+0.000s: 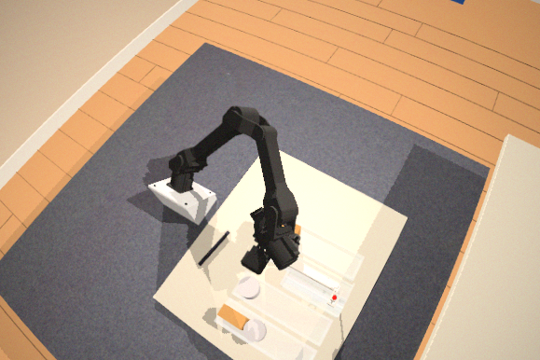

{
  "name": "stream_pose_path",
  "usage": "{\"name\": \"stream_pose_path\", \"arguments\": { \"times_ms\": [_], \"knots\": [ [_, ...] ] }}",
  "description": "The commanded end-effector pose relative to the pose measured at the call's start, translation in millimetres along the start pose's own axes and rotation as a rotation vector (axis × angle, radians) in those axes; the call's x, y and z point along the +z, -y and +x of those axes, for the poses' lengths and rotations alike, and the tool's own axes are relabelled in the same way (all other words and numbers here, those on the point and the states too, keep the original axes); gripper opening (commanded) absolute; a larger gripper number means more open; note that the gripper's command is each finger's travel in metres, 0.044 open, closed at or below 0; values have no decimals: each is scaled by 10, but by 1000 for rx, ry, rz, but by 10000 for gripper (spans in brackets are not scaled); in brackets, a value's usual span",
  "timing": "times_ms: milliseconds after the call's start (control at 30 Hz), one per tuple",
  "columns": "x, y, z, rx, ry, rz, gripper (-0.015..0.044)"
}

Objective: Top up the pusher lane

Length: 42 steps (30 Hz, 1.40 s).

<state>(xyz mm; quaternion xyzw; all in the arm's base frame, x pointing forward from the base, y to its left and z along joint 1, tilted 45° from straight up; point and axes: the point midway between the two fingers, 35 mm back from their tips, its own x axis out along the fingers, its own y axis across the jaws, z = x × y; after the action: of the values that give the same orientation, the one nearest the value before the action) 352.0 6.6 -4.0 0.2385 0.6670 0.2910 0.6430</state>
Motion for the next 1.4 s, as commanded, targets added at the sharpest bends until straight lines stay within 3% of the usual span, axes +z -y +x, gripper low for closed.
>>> {"name": "stream_pose_path", "arguments": {
  "times_ms": [0, 1367],
  "knots": [
    [74, -13, -9, 3, 24, -15, 0],
    [64, -22, 146, 4, 24, -15, 0]
  ]
}}
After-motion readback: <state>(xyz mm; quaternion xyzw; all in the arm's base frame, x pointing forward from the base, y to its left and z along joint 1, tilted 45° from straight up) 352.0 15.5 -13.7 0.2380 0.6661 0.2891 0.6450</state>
